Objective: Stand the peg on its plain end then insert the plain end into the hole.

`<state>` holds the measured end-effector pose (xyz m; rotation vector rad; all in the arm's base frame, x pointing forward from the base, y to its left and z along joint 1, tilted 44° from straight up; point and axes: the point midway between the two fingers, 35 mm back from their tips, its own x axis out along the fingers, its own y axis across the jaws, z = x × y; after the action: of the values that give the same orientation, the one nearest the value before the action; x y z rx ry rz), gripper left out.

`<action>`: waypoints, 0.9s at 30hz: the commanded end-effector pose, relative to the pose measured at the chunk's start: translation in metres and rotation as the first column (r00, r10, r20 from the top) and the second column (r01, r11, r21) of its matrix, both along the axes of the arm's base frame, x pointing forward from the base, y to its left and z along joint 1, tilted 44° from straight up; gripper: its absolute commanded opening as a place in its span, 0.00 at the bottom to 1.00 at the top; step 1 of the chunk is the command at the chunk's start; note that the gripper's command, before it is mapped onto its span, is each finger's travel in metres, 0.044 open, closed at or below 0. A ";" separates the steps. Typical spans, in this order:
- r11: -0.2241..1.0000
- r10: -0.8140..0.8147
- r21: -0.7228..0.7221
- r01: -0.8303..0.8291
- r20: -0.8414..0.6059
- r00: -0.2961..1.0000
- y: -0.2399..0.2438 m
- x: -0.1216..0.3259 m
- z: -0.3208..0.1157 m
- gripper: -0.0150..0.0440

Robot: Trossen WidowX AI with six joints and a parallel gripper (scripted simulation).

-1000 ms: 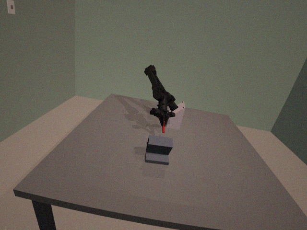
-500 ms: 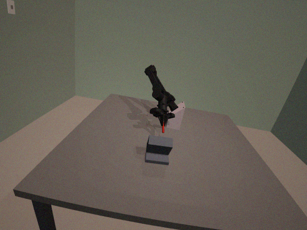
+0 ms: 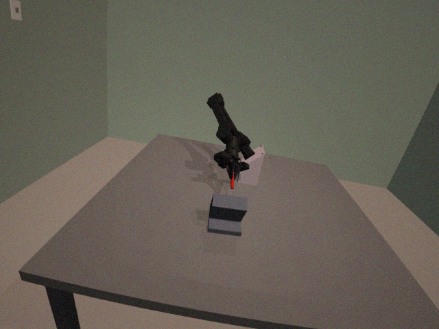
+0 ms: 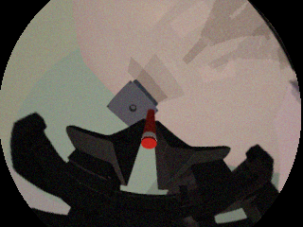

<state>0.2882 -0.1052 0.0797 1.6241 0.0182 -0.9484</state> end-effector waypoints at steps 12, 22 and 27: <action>0.997 0.059 -0.044 -0.057 0.057 0.997 0.000 0.006 0.007 0.25; 0.996 0.073 -0.056 -0.069 0.073 0.995 -0.003 0.015 0.007 0.25; 0.995 0.080 -0.063 -0.075 0.080 0.994 -0.004 0.019 0.007 0.25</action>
<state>0.3033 -0.1088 0.0874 1.5990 -0.0075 -0.8272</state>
